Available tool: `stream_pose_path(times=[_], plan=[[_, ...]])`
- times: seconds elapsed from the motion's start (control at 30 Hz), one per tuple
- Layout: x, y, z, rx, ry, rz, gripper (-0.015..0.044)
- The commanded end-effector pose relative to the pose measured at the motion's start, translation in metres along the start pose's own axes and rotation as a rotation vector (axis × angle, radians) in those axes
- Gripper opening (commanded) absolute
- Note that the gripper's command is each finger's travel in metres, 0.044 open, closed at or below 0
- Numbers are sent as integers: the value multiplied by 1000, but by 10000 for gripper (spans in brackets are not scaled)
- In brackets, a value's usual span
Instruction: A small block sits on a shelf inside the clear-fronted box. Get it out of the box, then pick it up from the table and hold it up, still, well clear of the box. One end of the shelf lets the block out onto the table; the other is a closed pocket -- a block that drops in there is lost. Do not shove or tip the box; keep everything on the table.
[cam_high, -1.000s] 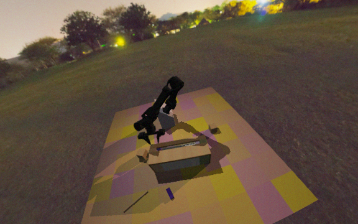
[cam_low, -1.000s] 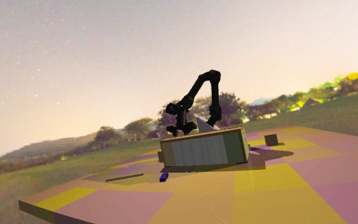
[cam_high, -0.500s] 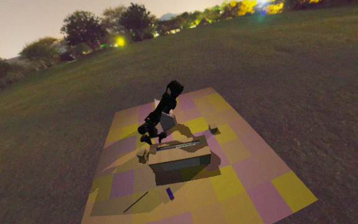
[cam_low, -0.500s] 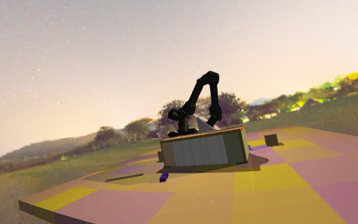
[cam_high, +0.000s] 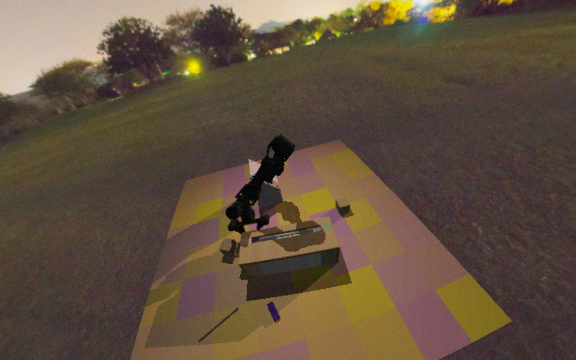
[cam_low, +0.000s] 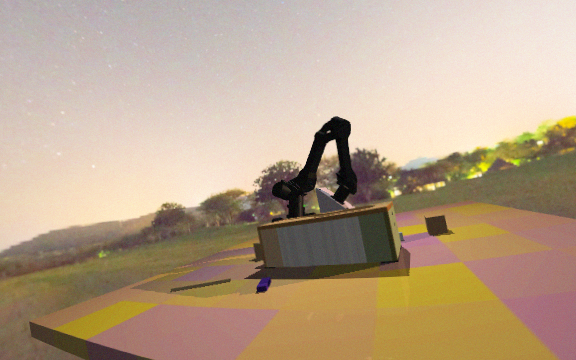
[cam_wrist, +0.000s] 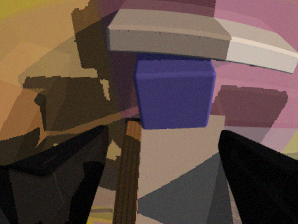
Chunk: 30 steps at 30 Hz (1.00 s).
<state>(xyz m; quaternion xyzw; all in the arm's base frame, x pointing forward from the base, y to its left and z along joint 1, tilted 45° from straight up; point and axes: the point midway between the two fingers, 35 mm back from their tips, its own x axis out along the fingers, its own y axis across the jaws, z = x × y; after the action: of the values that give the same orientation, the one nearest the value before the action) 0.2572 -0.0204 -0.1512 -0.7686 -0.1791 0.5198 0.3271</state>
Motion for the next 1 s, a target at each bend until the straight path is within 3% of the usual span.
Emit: stream_pose_path(times=[0.0, 0.43, 0.67, 0.77, 0.87, 0.97], plan=[[5, -1, 7, 11, -7, -4, 285], [21, -4, 17, 14, -6, -9, 285], [21, -4, 17, 14, -6, -9, 101], [21, -4, 17, 14, -6, -9, 81], [17, -4, 13, -28, 2, -9, 3], [8, -2, 8, -28, 2, -6, 0]])
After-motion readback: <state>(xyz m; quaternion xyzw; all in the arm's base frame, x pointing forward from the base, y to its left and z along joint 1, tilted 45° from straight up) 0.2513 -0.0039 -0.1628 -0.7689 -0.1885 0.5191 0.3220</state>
